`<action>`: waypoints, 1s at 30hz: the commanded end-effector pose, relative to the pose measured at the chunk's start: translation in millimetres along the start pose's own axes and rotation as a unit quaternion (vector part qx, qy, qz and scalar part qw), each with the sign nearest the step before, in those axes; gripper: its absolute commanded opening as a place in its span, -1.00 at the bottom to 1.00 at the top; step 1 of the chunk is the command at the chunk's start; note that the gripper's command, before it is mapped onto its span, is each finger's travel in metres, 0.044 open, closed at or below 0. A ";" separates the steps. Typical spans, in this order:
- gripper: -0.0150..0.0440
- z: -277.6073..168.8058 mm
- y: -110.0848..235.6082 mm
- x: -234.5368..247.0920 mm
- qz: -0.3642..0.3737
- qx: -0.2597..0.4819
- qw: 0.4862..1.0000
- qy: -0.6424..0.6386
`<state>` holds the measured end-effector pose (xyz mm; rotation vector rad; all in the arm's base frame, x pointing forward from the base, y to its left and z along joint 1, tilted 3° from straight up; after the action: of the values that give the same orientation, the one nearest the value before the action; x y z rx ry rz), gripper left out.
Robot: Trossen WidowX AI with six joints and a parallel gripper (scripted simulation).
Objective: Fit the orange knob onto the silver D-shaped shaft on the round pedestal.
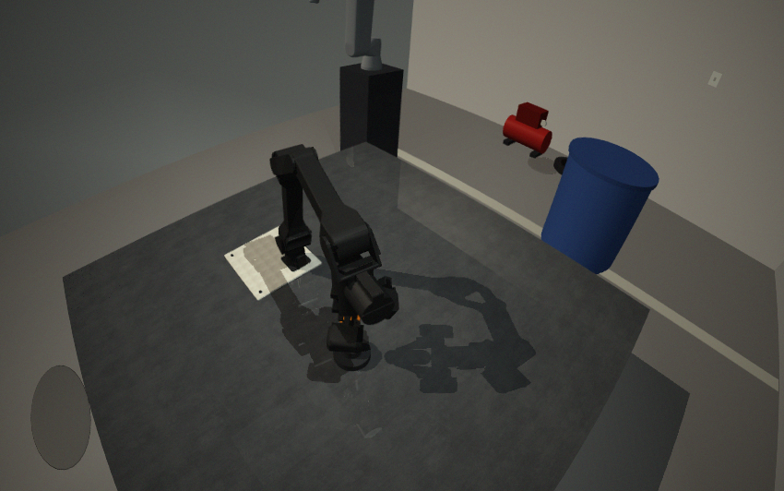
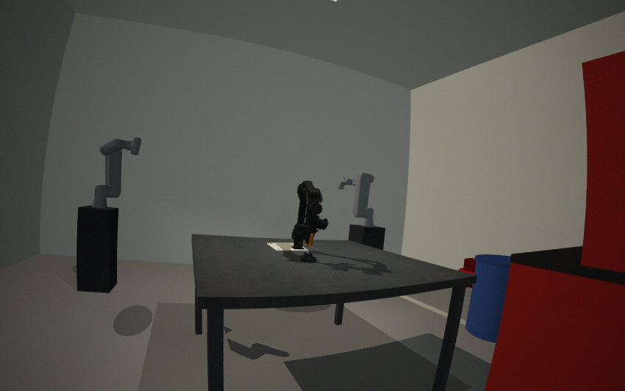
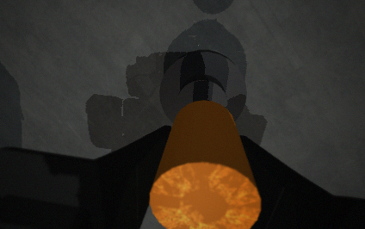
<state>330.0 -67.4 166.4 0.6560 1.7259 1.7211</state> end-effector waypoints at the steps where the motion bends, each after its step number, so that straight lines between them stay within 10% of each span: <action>1: -0.49 1.5 0.8 0.2 0.000 -0.003 0.998 -0.056; 30: -0.49 1.7 0.8 1.1 0.001 -0.003 0.916 -0.402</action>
<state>328.8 -65.9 165.9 1.1190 1.1929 1.2371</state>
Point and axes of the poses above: the point midway between the two fingers, 35 mm back from their tips, its own y axis back along the fingers, its own x axis across the jaws, z = x × y, the point moved 2 cm from there along y, back along the fingers, and after that the axes turned 1 degree about -y, right-handed, at the moved point
